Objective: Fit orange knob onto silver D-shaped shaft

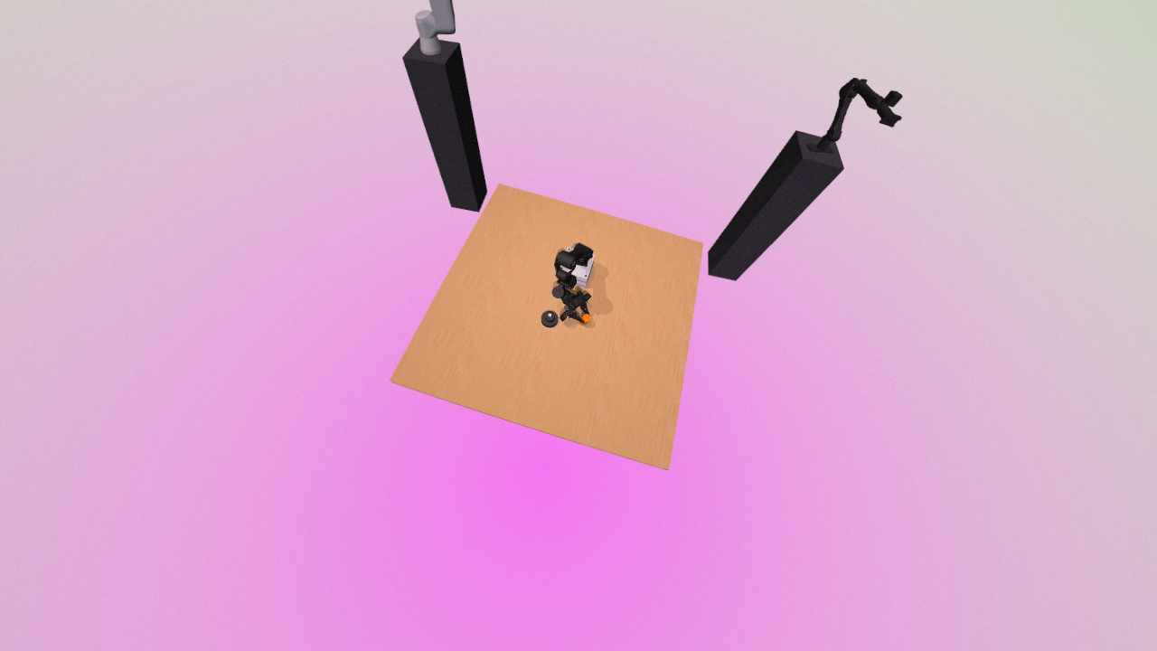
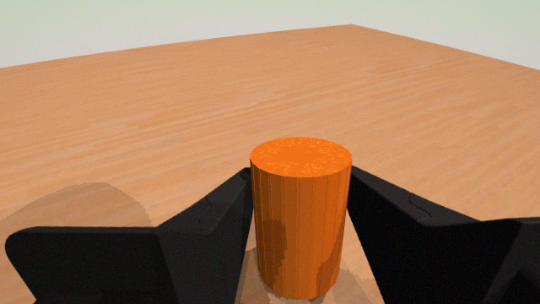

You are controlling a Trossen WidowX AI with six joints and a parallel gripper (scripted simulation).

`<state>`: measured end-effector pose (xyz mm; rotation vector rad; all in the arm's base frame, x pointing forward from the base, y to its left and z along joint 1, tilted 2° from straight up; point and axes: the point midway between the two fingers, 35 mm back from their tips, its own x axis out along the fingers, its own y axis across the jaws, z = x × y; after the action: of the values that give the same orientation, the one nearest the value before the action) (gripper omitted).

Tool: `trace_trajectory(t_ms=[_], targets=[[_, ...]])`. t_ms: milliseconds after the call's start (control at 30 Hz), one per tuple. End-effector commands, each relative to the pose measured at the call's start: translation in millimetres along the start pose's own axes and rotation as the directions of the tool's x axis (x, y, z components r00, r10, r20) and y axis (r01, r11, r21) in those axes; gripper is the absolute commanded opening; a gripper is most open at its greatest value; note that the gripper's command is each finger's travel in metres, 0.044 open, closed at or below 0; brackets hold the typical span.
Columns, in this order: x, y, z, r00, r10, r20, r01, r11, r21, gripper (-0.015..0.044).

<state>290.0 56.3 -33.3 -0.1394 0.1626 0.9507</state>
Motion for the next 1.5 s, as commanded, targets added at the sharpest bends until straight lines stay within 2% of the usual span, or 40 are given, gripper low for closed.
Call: trace_trajectory(t_ms=[0, 33, 133, 933, 1167, 1467], targets=[[-1.1, 0.5, -0.5, 1.0, 0.002, -0.005, -0.002, 1.0, 0.012, 0.0179], [-1.6, 0.5, -0.3, 1.0, 0.003, -0.015, -0.003, 1.0, 0.02, 0.0179], [-0.4, 0.1, -0.2, 1.0, 0.002, -0.003, -0.002, 1.0, 0.008, 0.0258], [-0.4, 0.1, -0.2, 1.0, 0.002, -0.003, -0.002, 1.0, 0.008, 0.026], [-0.4, 0.1, -0.2, 1.0, 0.002, -0.003, -0.002, 1.0, 0.008, 0.044], [-1.0, -1.3, 4.2, 1.0, 0.002, -0.003, -0.002, 1.0, 0.007, 0.044]])
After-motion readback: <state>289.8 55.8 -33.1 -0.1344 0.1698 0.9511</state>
